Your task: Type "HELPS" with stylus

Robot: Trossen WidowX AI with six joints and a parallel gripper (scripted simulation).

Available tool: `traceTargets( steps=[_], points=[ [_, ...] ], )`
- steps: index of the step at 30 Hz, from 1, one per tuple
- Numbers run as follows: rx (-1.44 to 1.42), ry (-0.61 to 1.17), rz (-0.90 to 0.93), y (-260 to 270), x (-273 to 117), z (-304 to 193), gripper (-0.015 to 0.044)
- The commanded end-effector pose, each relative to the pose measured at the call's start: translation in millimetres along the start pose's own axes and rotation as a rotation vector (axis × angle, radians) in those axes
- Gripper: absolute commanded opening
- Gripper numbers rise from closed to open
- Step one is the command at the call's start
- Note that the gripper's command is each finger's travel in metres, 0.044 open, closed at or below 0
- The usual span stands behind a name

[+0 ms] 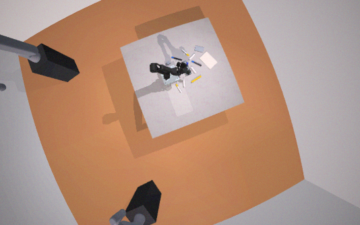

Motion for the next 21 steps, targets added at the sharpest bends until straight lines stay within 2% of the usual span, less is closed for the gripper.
traceTargets(
  steps=[1,2,5,21],
  points=[
    [-0.004,-0.003,0.004,3.8,3.2,-7.7,0.0],
    [-0.004,-0.003,0.004,3.8,3.2,-7.7,0.0],
    [-0.004,-0.003,0.004,4.3,4.1,-8.8,0.0079],
    [-0.003,-0.003,0.005,6.2,8.4,-15.5,0.0081]
  ],
)
Point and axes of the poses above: the point midway between the two fingers, 35 mm back from their tips, its own x axis out along the fingers, its own y axis across the jaws, z = x × y, the point moved 3 cm from there along -x, back along the fingers, and after that the axes turned 12 degrees about -x, right-handed, at the moved point
